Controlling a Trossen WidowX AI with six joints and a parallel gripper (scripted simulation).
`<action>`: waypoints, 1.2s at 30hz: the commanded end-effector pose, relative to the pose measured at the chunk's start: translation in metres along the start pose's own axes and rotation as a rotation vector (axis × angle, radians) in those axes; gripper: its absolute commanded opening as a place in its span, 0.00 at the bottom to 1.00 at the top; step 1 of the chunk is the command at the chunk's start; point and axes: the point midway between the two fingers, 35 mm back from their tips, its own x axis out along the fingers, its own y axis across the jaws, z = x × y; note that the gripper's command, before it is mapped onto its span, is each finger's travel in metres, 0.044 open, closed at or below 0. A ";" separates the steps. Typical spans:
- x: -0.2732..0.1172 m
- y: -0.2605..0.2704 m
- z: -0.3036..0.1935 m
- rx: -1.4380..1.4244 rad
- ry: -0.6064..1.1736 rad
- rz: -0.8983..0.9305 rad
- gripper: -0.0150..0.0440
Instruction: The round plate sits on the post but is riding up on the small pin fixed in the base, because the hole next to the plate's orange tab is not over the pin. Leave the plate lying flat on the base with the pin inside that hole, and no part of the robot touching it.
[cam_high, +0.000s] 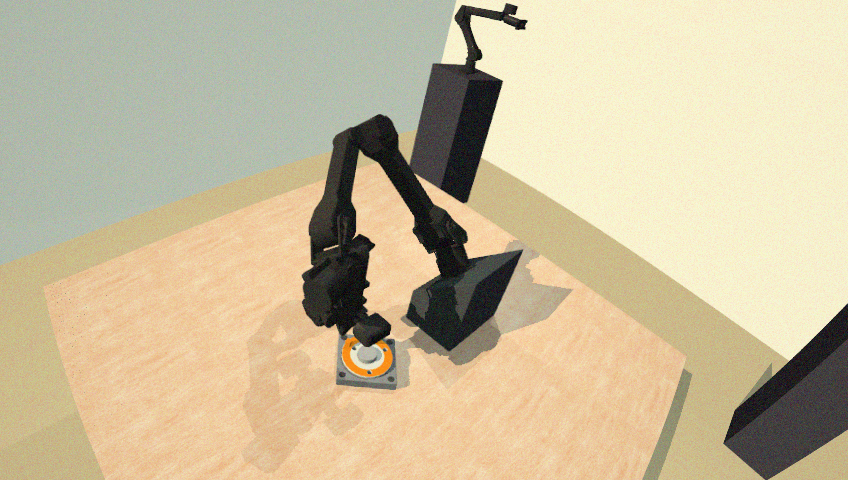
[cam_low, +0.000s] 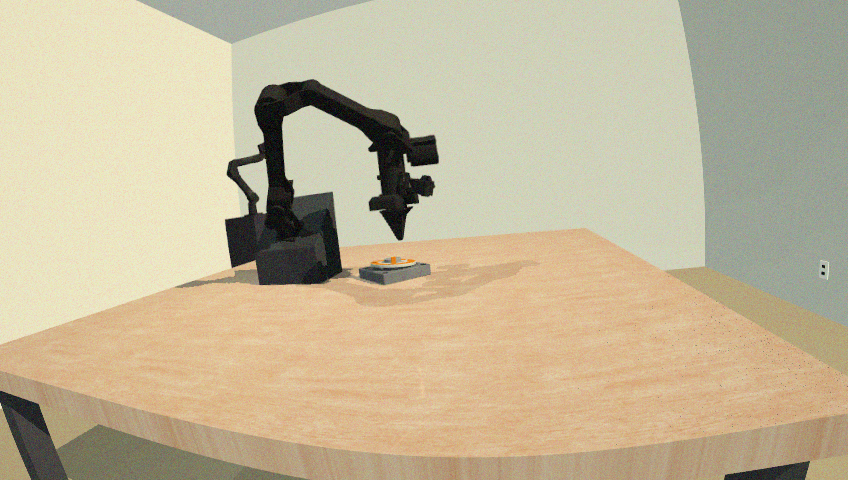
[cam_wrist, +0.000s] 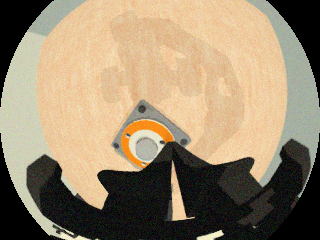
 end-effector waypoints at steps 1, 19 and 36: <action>0.019 0.002 -0.002 -0.013 0.014 -0.002 0.25; 0.044 -0.004 -0.011 -0.013 0.015 -0.004 0.25; 0.045 -0.010 -0.031 -0.014 0.016 -0.005 0.25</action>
